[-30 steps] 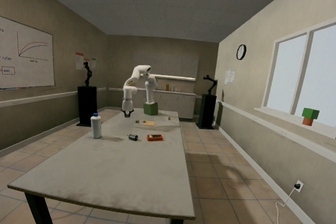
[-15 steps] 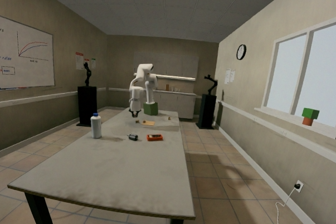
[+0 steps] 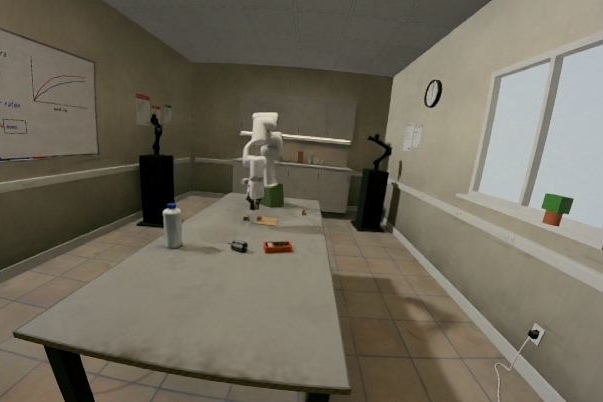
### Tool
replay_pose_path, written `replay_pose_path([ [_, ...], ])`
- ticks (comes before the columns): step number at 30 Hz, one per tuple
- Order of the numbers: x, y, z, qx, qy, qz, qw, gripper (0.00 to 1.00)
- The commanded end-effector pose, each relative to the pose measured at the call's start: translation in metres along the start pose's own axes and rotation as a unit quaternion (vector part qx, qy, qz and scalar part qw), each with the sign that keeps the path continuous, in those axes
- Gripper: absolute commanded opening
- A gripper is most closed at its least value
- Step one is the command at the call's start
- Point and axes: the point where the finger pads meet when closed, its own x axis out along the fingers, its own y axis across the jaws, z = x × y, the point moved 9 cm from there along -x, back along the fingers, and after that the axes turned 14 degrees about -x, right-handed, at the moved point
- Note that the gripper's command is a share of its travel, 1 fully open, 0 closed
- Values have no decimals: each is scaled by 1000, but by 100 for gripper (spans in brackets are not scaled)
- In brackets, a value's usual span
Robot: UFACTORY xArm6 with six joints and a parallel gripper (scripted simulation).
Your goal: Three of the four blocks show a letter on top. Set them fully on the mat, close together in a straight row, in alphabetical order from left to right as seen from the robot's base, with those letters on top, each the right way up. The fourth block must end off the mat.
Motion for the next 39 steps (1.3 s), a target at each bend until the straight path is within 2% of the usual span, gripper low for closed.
replay_pose_path([
  [1, -3, 23, 16, -70, -4, -4, 998, 28],
  [5, -4, 32, 20, -94, -4, -5, 996, 28],
  [6, -4, 46, 27, -132, -5, -5, 991, 28],
  [12, -5, 72, 39, -201, -6, -5, 980, 28],
  [20, -6, 110, 52, -300, -9, -6, 954, 28],
  [22, -6, 110, 52, -300, -9, -6, 954, 28],
  [25, -7, 132, 58, -354, -11, -6, 935, 28],
  [39, -7, 136, 59, -364, -12, -7, 931, 28],
])
